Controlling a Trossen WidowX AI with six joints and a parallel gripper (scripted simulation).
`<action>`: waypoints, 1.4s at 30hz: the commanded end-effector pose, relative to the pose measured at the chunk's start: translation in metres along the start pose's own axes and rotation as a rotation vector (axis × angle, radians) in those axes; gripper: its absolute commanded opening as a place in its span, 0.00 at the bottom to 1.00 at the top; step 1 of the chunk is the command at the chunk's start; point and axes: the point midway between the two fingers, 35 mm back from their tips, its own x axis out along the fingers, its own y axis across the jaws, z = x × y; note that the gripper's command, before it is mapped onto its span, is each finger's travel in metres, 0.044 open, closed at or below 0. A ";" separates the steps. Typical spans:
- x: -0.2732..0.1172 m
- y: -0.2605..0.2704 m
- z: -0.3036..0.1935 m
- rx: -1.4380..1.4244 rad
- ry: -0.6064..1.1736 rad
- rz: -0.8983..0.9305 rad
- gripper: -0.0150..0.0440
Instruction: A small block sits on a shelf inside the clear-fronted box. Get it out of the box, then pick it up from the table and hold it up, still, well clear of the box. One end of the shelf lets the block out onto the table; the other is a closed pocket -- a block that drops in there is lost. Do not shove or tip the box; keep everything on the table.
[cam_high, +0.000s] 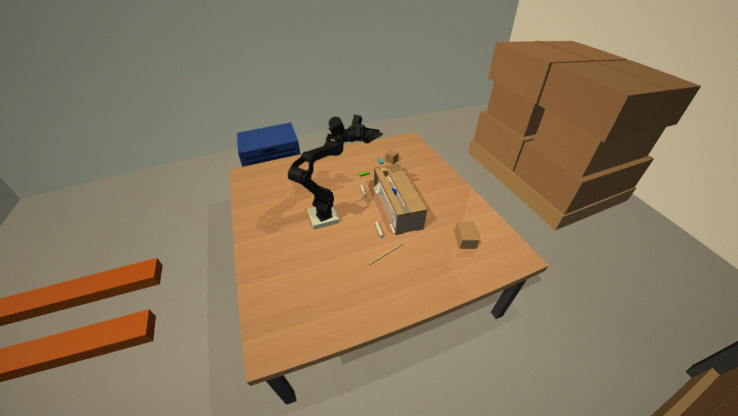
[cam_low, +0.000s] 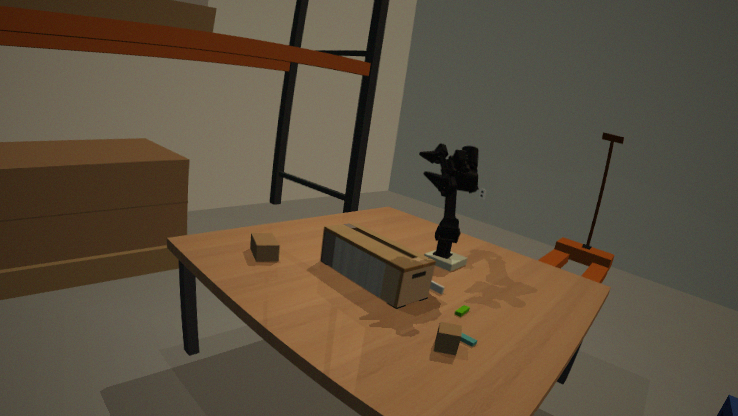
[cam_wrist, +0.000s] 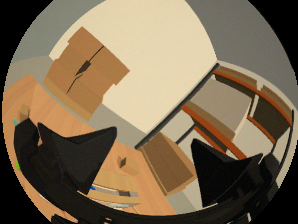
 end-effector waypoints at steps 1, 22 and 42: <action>0.001 0.001 0.000 0.001 -0.001 0.002 0.93; 0.102 0.099 -0.141 0.594 0.864 0.461 0.93; 0.047 0.059 -0.226 1.455 2.116 -0.296 0.93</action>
